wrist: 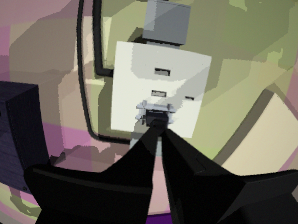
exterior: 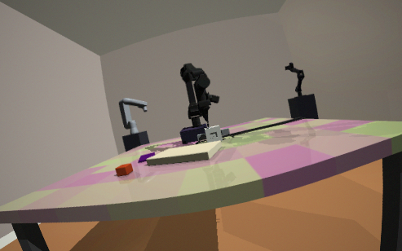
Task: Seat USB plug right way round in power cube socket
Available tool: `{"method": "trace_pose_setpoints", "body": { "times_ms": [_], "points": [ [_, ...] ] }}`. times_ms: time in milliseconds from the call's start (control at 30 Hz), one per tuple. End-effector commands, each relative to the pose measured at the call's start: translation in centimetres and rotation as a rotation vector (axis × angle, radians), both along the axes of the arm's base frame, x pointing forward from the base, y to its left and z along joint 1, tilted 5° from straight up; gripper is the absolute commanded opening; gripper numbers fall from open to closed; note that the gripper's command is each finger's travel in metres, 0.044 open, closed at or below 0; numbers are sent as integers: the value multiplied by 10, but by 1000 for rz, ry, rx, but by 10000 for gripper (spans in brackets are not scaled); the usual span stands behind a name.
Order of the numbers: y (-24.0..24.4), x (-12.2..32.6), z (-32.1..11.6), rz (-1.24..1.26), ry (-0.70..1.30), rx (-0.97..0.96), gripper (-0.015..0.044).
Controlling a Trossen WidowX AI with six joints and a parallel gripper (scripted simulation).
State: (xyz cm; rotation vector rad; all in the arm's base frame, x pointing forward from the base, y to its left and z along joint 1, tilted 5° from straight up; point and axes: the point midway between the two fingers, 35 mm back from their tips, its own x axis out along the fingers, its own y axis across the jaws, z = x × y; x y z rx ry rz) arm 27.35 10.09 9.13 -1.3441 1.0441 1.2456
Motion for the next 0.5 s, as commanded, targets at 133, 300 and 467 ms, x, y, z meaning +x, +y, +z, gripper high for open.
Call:
{"method": "trace_pose_setpoints", "body": {
  "times_ms": [133,300,467],
  "points": [
    [0,0,8,0,-6,2,0],
    [0,0,11,0,-6,2,0],
    [0,0,15,0,-6,2,0]
  ]
}}
